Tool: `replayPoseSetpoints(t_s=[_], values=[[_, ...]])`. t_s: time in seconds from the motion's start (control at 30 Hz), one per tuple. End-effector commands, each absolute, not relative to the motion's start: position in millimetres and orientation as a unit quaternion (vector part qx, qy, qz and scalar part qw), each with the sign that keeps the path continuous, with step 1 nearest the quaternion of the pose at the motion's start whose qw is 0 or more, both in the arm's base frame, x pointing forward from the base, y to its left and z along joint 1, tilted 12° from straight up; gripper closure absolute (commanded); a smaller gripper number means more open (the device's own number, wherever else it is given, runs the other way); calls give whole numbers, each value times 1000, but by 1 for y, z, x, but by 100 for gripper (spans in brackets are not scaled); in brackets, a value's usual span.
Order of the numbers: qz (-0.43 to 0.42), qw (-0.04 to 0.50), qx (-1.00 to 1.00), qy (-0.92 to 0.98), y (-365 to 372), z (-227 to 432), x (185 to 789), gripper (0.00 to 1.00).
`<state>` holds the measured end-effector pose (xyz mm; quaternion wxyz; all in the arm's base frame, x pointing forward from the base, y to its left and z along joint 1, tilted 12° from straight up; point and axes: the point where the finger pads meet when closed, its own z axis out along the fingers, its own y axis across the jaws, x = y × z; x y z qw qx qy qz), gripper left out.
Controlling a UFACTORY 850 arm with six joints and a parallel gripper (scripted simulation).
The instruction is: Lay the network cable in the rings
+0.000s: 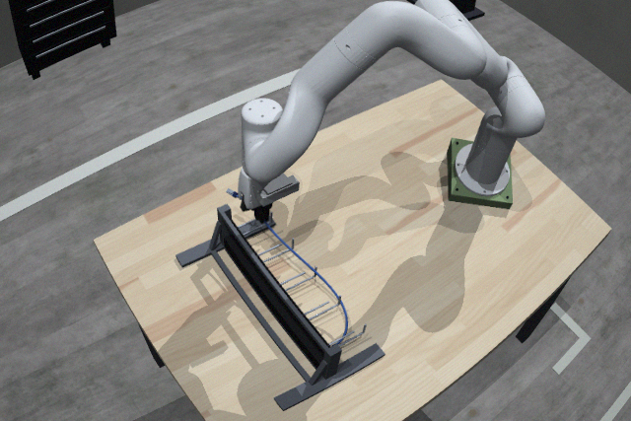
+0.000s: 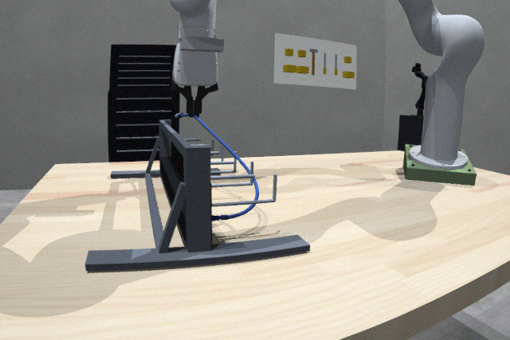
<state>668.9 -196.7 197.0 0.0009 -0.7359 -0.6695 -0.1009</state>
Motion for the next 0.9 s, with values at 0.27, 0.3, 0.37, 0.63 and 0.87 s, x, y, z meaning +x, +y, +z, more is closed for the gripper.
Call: replayPoseSetpoints(t_s=[0.27,0.3,0.37,0.63,0.87], values=[[-102,0,-736,-669,-197,199,670,100],[-102,0,-736,-669,-197,199,670,100],[-102,0,-736,-669,-197,199,670,100],[-102,0,-736,-669,-197,196,670,100],[-102,0,-736,-669,-196,192,671,100]])
